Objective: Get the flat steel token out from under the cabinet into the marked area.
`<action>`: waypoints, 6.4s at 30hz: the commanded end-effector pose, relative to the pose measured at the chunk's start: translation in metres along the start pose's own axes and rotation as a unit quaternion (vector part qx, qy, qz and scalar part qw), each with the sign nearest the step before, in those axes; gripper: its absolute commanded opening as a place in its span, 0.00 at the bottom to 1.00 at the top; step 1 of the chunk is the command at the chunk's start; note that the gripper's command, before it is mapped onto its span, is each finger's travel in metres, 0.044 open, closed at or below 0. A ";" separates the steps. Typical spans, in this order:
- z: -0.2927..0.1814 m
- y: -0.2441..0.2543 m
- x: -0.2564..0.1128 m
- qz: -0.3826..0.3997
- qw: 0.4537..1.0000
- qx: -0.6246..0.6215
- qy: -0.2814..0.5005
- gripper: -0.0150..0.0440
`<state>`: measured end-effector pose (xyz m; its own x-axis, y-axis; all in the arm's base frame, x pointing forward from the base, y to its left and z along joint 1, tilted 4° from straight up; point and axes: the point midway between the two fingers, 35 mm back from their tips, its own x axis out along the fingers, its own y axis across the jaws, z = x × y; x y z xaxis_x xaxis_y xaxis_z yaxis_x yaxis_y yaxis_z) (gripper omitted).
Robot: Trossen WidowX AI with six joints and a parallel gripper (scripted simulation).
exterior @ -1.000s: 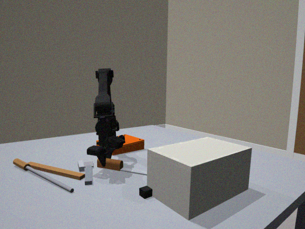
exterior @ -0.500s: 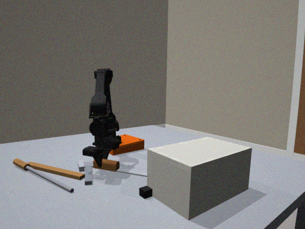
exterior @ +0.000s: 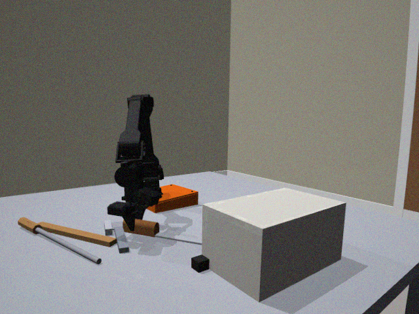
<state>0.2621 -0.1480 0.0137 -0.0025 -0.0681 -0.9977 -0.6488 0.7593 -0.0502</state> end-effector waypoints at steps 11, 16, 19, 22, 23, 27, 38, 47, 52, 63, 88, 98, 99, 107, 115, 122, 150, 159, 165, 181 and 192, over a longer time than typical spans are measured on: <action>-0.003 -0.009 -0.003 -0.007 1.000 0.014 0.002 0.25; -0.003 -0.009 -0.003 -0.007 0.999 0.033 0.002 0.25; -0.003 -0.009 -0.003 -0.007 0.999 0.045 0.001 0.25; -0.003 -0.009 -0.003 -0.007 0.998 0.057 0.001 0.25; -0.003 -0.009 -0.003 -0.007 0.998 0.061 0.001 0.25; -0.003 -0.009 -0.003 -0.007 0.997 0.077 0.001 0.25; -0.003 -0.006 -0.001 -0.002 0.996 0.086 0.001 0.43; -0.003 -0.006 -0.001 -0.002 0.996 0.088 0.001 0.59; -0.003 -0.007 -0.001 -0.007 0.996 0.088 0.001 0.71; -0.003 -0.007 0.001 -0.007 0.996 0.087 0.001 0.71; -0.004 -0.008 0.000 -0.009 0.996 0.089 -0.002 0.25; 0.007 -0.010 0.000 -0.008 0.995 0.103 -0.001 0.25; 0.009 -0.011 0.000 -0.008 0.994 0.105 -0.001 0.25; 0.023 -0.013 0.000 -0.007 0.994 0.112 -0.001 0.25; 0.036 -0.016 0.000 -0.007 0.993 0.115 -0.001 0.25; 0.047 -0.018 0.000 -0.007 0.993 0.116 -0.002 0.25; 0.086 -0.028 -0.001 -0.007 0.993 0.117 -0.003 0.25; 0.098 -0.031 -0.001 -0.007 0.993 0.117 -0.004 0.25; 0.105 -0.032 -0.001 -0.007 0.993 0.117 -0.004 0.25; 0.123 -0.037 -0.002 -0.007 0.993 0.117 -0.005 0.25; 0.135 -0.040 -0.002 -0.007 0.993 0.117 -0.005 0.25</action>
<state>0.3852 -0.0936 0.0113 0.0121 -0.0715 -0.9974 -0.4529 0.8889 -0.0693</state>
